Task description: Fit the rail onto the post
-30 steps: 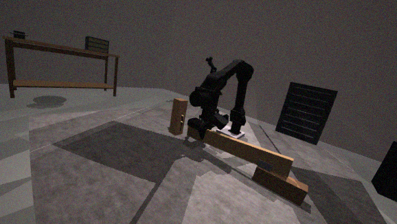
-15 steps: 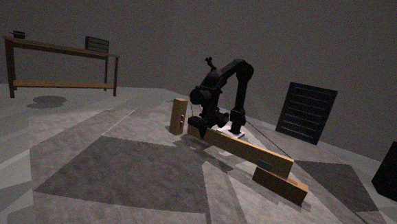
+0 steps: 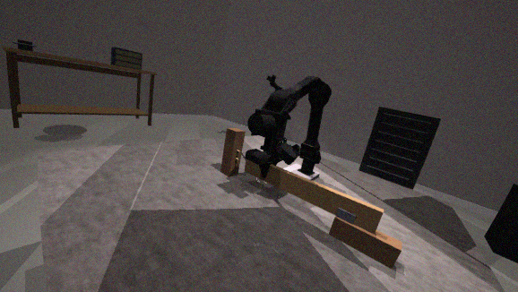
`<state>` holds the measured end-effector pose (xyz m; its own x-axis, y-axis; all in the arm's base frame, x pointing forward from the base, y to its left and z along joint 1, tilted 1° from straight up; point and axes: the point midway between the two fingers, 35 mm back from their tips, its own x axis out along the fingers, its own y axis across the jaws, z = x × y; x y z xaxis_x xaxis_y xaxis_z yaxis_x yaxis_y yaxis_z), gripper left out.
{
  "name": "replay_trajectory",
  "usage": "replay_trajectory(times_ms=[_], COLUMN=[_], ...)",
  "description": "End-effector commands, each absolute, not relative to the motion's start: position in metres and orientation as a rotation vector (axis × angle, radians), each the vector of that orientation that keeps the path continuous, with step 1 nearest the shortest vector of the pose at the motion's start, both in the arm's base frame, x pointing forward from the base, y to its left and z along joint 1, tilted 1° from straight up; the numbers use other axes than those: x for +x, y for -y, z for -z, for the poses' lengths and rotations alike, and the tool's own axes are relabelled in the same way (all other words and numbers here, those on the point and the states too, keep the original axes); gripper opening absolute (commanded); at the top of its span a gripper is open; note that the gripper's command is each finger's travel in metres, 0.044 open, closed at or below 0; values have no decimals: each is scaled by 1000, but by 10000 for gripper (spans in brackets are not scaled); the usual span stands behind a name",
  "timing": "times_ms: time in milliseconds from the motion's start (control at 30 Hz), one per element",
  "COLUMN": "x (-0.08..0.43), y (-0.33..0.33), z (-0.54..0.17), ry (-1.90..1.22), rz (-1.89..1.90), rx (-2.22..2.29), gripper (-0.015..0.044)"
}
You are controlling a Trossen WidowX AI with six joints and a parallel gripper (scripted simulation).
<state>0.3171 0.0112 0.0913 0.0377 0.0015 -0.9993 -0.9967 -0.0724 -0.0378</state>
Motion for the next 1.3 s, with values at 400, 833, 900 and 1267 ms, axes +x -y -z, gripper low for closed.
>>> replay_trajectory(times_ms=[400, 833, 900, 1267], x=[318, 318, 318, 317], y=[-12, -12, -12, -12], z=[-104, -105, -104, -101], ry=[-1129, -1129, -1129, -1129], rz=[-1227, -1227, -1227, -1227], rx=[-1282, -1282, -1282, -1282], gripper=[0, 0, 0, 0])
